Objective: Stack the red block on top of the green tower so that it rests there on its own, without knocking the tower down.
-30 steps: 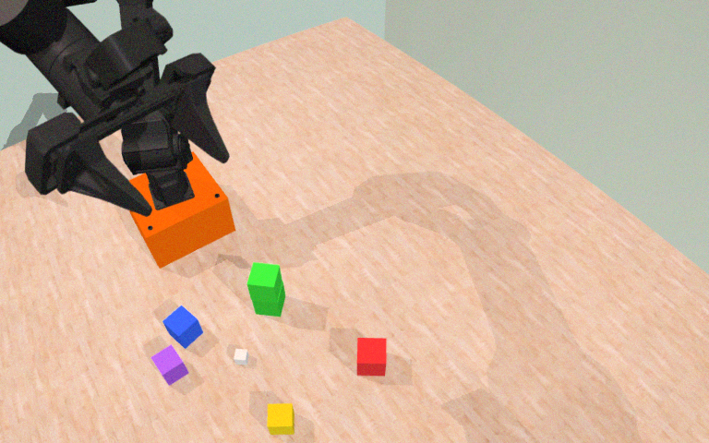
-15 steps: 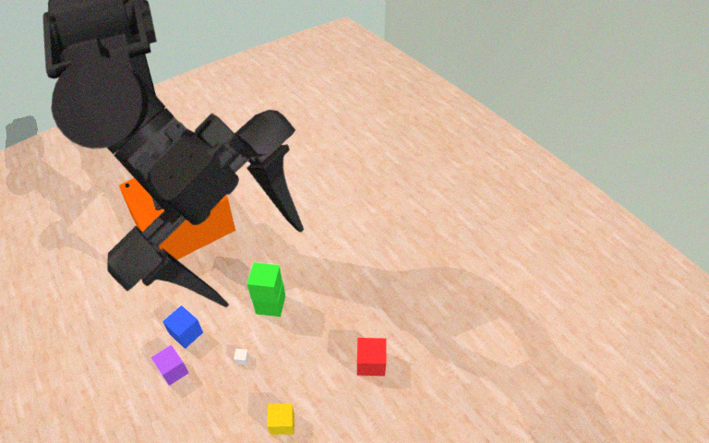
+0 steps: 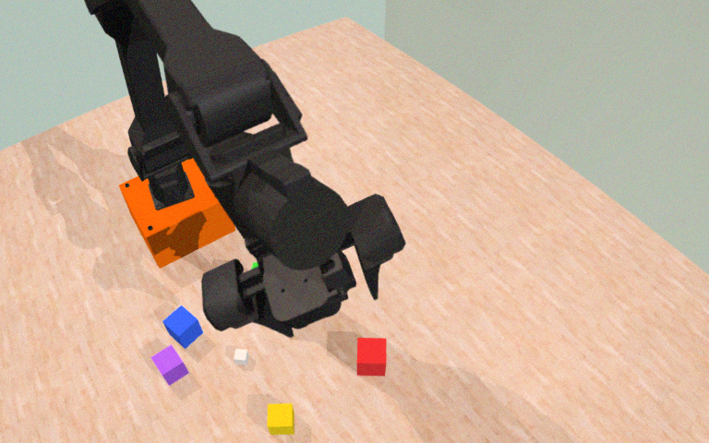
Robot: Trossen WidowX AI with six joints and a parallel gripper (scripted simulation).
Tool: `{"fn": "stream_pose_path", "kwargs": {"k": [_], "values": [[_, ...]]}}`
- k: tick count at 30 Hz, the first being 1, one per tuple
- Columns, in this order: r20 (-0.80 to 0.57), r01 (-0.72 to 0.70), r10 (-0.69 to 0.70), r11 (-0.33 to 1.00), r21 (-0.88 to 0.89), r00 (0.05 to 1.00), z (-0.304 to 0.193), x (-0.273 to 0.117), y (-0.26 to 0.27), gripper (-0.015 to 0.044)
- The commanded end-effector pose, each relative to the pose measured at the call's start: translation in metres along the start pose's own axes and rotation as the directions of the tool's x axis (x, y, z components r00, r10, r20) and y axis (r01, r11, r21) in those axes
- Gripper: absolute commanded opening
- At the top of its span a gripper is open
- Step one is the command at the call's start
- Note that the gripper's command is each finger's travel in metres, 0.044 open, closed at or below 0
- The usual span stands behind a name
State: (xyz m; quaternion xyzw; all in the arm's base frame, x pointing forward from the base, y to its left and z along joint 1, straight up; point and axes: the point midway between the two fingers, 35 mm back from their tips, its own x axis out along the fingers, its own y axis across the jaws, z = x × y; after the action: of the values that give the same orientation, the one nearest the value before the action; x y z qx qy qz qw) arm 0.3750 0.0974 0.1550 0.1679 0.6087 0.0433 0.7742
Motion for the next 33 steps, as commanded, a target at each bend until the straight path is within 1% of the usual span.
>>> {"fn": "stream_pose_path", "kwargs": {"k": [1,7,12,21,29,33], "values": [[-0.052,0.074,-0.070,0.994,0.085,0.996,-0.004,0.022,0.011,0.0440],[-0.136,0.219,-0.194,0.954,0.205,0.972,-0.020,0.063,0.026,0.0440],[-0.174,0.330,-0.291,0.904,0.273,0.941,-0.033,0.090,0.036,0.0440],[-0.175,0.334,-0.294,0.902,0.275,0.939,-0.038,0.096,0.035,0.0440],[-0.175,0.334,-0.295,0.902,0.275,0.939,-0.048,0.138,0.022,0.0440],[-0.175,0.334,-0.294,0.902,0.275,0.939,-0.048,0.139,0.022,0.0440]]}}
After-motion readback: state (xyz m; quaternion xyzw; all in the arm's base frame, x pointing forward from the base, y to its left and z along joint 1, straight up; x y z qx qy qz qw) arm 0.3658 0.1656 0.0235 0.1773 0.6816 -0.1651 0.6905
